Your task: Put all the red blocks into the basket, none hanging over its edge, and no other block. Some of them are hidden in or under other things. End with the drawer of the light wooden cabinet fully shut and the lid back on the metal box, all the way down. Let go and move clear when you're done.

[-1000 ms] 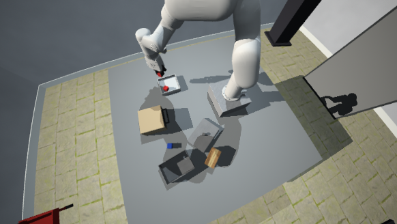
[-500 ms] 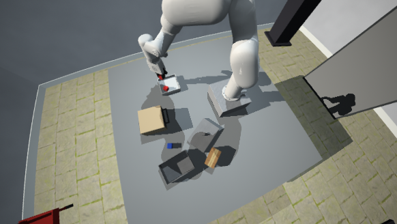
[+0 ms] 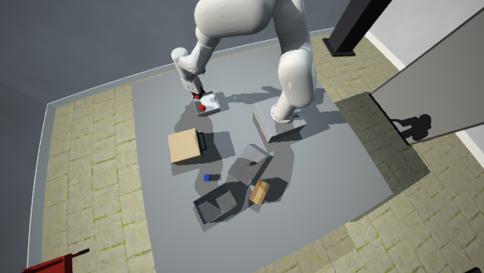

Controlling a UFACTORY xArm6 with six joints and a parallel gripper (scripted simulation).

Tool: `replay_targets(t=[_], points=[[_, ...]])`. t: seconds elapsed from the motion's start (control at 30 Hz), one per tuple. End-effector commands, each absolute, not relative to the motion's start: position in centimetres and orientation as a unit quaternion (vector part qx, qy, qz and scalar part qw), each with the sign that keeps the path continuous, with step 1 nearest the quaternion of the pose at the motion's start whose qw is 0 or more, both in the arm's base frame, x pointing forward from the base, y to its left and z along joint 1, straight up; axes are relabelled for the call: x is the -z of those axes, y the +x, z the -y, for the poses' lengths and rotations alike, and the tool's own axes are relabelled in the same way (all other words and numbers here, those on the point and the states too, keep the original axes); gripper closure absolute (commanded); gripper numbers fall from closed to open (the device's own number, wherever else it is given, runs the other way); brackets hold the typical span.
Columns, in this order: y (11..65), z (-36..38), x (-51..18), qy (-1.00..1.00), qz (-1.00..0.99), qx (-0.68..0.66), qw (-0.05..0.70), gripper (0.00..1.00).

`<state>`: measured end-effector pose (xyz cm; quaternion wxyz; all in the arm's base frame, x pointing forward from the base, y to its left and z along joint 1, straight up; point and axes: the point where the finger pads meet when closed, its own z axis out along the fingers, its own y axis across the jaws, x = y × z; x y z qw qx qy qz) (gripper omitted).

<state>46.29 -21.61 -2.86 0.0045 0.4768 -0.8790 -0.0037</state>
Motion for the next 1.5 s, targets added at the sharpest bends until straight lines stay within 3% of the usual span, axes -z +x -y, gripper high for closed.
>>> replay_targets(t=[0.0, 1.47], points=[[46.4, 21.7, 3.3, 0.477, 0.879, 0.002, 0.004, 1.0], [46.4, 21.7, 6.1, 0.477, 0.879, 0.002, 0.004, 1.0]])
